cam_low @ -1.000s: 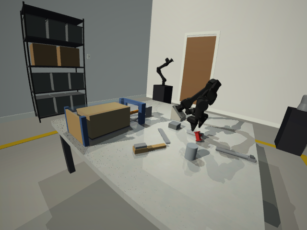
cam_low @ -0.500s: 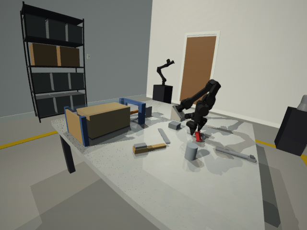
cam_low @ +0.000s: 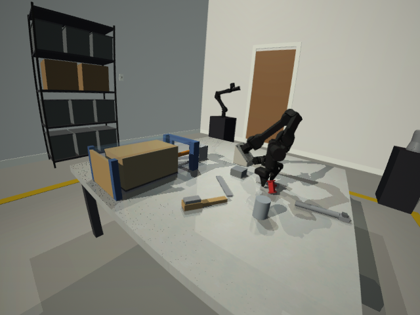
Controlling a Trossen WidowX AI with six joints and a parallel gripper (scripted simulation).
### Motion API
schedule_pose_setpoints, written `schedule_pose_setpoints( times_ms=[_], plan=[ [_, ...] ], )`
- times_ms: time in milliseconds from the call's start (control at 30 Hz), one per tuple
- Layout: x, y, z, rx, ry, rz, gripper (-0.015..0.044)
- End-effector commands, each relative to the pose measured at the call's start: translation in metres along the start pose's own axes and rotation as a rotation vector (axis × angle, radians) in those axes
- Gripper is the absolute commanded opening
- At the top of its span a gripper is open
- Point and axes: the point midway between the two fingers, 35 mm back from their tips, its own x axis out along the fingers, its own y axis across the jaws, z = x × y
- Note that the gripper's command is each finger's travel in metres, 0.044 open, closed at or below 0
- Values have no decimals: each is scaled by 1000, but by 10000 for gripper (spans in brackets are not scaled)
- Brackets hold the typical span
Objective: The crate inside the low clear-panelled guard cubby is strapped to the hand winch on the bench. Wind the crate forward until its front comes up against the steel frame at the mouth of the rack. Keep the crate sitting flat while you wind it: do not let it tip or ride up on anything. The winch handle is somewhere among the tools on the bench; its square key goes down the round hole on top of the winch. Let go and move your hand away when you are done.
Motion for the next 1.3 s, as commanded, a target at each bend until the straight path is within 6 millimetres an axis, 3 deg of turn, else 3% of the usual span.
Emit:
schedule_pose_setpoints(
  times_ms=[0,1267],
  plan=[
    [0,0,0,-2,0,0,367],
    [0,0,0,-2,0,0,113]
  ],
)
